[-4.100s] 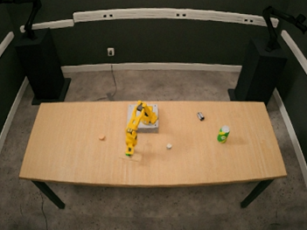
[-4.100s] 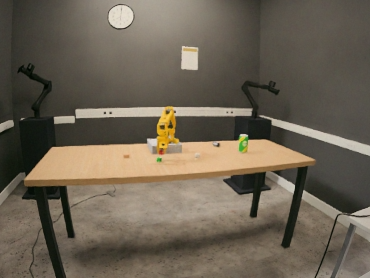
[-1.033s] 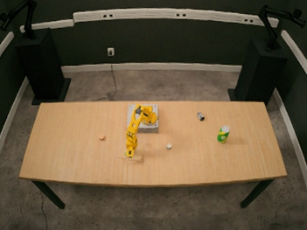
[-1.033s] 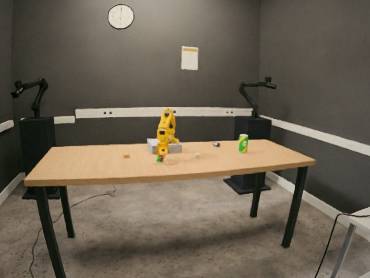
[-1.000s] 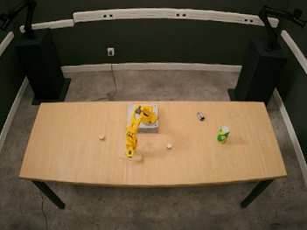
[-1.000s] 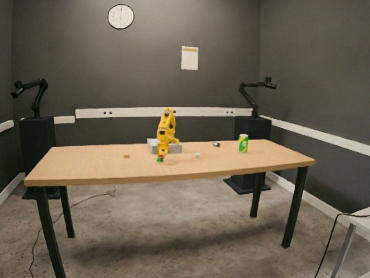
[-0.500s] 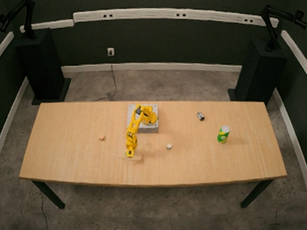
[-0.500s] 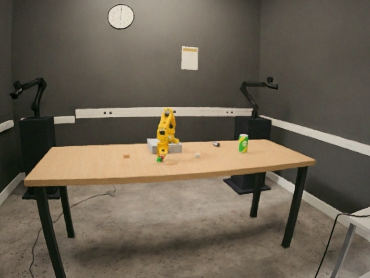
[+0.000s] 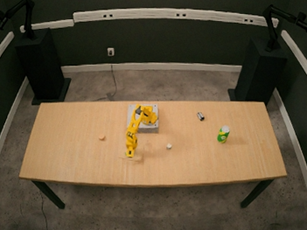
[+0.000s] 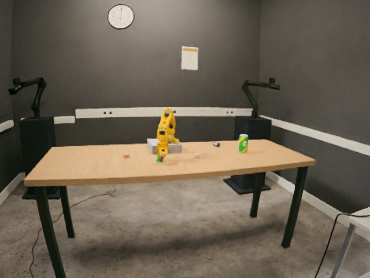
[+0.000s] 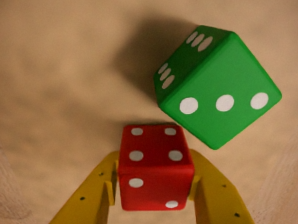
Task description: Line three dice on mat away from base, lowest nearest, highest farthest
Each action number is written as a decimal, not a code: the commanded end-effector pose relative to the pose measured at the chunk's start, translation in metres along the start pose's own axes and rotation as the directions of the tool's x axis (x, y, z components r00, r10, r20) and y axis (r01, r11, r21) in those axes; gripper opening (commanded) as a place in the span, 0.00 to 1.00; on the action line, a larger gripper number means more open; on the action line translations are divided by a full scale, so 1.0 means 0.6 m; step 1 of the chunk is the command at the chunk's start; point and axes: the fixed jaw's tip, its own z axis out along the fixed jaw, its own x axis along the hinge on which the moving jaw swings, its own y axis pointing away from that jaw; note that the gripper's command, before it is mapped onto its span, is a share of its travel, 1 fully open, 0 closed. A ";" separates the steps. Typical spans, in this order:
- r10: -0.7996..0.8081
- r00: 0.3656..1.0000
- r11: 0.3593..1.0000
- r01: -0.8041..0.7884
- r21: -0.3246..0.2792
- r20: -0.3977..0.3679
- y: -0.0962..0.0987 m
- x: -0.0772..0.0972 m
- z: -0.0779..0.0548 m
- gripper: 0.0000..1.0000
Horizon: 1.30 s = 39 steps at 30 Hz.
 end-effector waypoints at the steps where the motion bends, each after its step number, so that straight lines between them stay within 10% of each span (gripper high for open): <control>1: 0.013 1.000 1.000 -0.013 -0.008 -0.017 0.001 0.007 0.006 0.14; 39: 0.013 1.000 1.000 -0.013 -0.008 -0.017 0.001 0.007 0.006 0.33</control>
